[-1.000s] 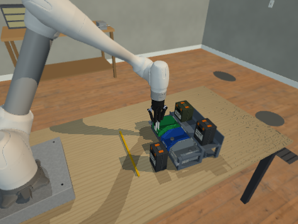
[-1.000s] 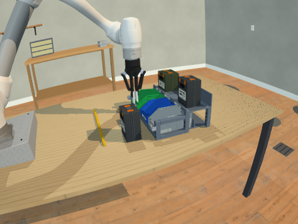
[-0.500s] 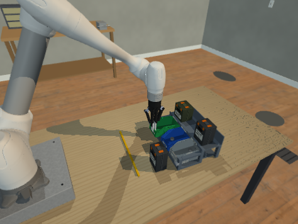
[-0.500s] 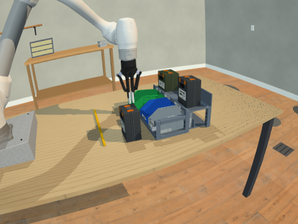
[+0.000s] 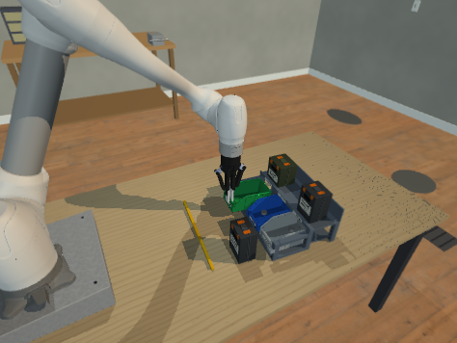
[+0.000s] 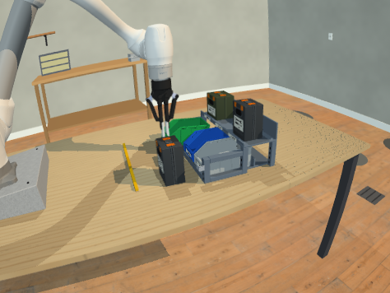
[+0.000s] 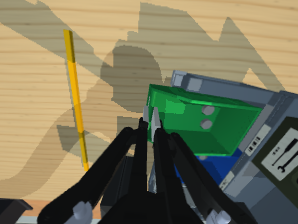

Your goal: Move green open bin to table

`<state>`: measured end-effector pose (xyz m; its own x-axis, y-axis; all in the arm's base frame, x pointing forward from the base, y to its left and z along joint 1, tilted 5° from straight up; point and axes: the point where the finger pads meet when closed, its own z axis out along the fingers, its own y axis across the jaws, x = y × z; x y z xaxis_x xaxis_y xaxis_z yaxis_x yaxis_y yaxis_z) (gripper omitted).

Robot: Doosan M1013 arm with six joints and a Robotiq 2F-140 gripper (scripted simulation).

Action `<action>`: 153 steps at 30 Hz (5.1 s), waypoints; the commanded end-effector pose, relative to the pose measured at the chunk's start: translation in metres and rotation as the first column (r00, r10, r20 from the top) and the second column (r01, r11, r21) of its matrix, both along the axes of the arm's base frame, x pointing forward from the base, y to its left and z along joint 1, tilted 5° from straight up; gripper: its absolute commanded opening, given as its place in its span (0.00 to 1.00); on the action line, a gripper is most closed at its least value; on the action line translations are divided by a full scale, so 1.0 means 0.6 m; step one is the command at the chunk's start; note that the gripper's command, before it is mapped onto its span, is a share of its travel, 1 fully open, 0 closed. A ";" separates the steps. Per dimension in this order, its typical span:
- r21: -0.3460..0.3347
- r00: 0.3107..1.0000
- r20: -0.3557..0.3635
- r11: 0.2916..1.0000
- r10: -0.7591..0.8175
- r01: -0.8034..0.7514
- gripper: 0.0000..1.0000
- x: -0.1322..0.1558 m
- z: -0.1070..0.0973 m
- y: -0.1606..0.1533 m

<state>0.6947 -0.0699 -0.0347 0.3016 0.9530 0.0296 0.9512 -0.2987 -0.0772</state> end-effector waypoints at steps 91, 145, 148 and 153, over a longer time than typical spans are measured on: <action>0.000 1.000 0.001 1.000 0.000 0.000 0.00 -0.208 0.004 0.066; 0.000 1.000 0.001 1.000 0.000 0.000 0.00 -0.210 -0.033 0.068; 0.000 1.000 0.001 1.000 0.000 0.000 0.00 -0.210 -0.033 0.068; 0.000 1.000 0.001 1.000 0.000 0.000 0.00 -0.210 -0.033 0.068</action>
<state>0.5687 -0.0294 -0.0542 0.3016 0.9530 0.0297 0.9513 -0.2987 -0.0764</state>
